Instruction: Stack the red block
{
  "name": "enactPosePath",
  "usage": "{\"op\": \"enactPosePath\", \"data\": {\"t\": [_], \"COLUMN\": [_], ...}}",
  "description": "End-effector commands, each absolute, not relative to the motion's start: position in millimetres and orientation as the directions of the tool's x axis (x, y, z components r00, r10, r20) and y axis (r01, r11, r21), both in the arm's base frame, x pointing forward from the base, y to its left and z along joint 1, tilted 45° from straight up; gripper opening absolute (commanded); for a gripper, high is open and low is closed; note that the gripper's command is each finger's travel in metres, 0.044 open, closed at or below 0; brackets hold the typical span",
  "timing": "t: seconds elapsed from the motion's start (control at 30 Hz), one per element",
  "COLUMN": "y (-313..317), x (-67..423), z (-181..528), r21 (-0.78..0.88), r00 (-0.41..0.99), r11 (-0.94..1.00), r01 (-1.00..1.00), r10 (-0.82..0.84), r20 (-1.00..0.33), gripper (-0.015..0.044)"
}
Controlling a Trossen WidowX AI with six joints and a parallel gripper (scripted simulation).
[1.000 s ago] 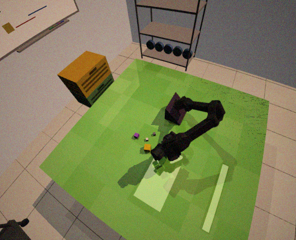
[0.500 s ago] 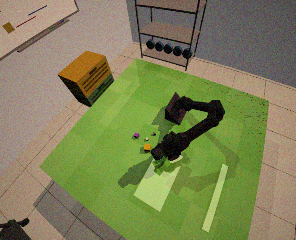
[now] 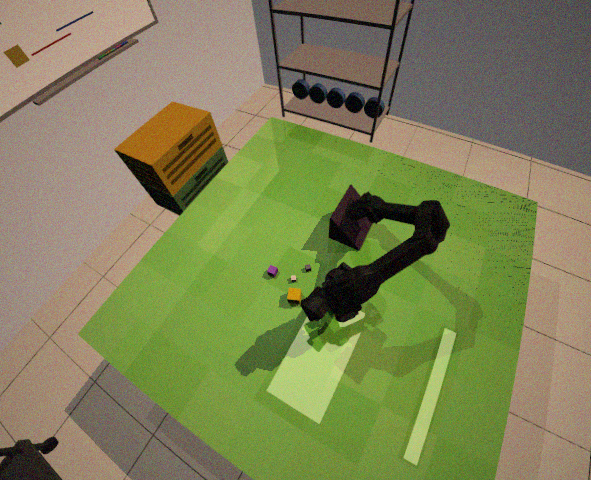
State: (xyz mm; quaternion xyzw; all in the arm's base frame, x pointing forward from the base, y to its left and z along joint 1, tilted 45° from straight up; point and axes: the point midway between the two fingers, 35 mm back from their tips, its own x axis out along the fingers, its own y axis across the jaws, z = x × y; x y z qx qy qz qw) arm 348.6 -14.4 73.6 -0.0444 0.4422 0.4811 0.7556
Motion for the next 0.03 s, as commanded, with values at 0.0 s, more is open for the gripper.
{"op": "enactPosePath", "data": {"t": [0.0], "y": [-14.5], "x": [348.7], "z": [73.4], "r21": [0.358], "r00": [0.146], "r11": [0.533], "r01": [-0.767], "r10": [0.688], "r20": [-0.711], "gripper": [0.0440]}}
